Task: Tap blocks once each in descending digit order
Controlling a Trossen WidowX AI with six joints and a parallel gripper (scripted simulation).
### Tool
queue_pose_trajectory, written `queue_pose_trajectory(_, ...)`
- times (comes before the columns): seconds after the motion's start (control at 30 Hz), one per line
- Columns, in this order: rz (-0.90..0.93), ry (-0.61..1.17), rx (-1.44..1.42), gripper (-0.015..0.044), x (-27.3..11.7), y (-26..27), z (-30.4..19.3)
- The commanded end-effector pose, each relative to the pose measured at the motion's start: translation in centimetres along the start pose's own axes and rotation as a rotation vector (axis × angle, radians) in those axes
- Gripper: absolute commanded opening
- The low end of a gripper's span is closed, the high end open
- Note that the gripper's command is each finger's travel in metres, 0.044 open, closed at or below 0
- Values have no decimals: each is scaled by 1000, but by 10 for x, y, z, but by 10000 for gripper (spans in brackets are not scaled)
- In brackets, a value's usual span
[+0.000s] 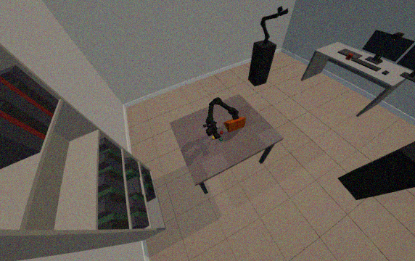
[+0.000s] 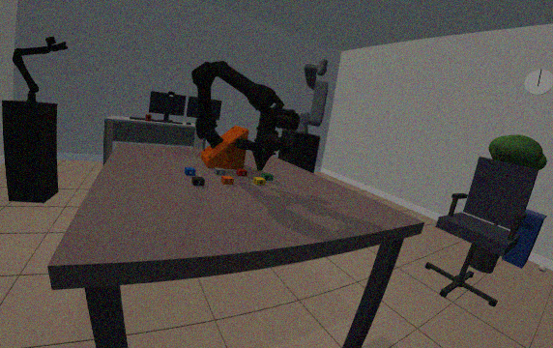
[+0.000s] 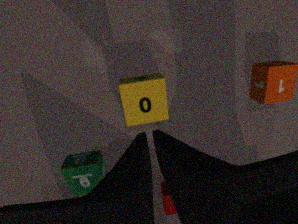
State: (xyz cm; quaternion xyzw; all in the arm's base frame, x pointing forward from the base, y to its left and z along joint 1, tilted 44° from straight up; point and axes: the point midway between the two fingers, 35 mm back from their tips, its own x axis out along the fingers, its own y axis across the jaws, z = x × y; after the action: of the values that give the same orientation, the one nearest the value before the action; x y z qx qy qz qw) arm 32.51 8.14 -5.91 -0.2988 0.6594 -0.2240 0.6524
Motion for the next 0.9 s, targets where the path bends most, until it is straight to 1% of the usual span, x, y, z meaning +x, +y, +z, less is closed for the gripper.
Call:
queue_pose_trajectory(0.0, 1, -19, -1, 20, 3, 0, 2)
queue_pose_trajectory(0.6, -1, -19, -1, 20, 31, 0, 2)
queue_pose_trajectory(0.8, -1, -19, -1, 20, 31, 0, 2)
queue_pose_trajectory(0.87, 4, -21, 1, 20, 22, 1, 3)
